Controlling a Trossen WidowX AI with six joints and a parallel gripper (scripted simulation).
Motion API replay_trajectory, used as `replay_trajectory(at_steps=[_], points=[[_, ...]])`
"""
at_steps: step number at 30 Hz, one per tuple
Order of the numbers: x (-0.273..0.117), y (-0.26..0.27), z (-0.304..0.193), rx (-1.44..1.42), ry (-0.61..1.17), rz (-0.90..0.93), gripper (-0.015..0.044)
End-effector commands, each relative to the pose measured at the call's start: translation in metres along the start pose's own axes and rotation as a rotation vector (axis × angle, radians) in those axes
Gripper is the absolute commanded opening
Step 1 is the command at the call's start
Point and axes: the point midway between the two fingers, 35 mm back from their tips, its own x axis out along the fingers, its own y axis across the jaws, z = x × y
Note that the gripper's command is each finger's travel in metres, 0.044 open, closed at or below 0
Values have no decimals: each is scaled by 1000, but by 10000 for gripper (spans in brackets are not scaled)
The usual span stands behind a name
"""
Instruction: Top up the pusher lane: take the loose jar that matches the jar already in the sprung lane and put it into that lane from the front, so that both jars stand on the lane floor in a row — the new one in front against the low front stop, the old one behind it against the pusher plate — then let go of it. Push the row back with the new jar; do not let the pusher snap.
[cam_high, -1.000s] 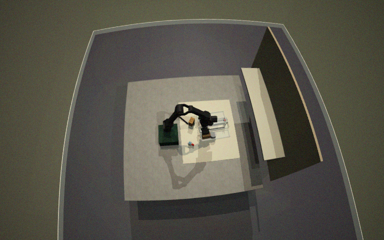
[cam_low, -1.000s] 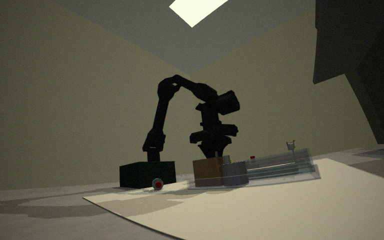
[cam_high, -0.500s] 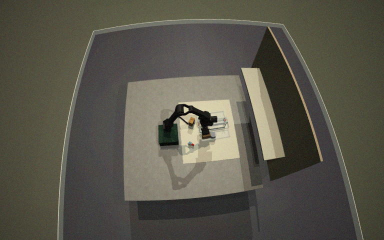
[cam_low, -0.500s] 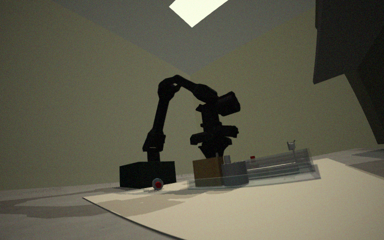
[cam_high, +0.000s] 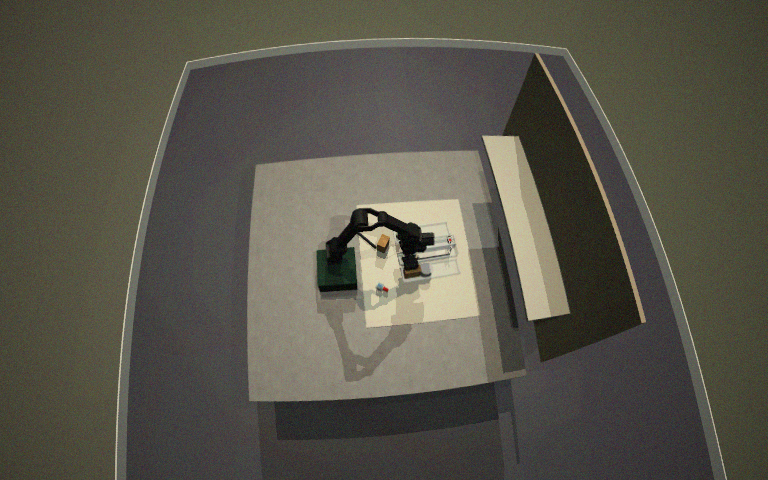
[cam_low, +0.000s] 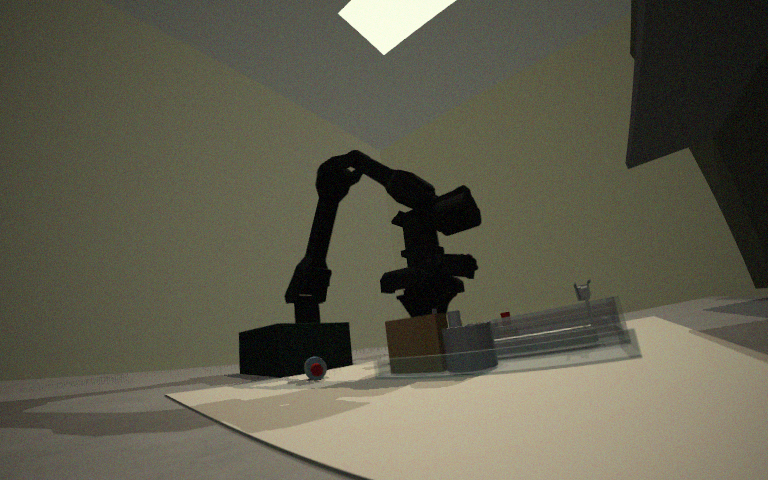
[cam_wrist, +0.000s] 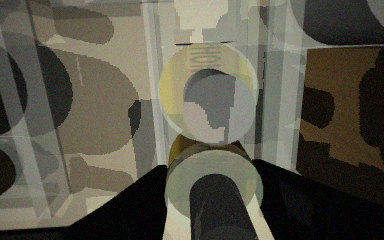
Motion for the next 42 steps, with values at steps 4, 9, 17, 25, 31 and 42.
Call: replay_trajectory(at_steps=[4, 9, 17, 25, 31, 42], points=[[2, 0, 4, 4, -20, 1, 0], [4, 0, 4, 4, -20, 1, 0], [7, 0, 3, 4, -20, 1, 0], [9, 0, 3, 4, -20, 1, 0], [10, 0, 2, 4, -20, 1, 0], [10, 0, 0, 4, -20, 1, 0]])
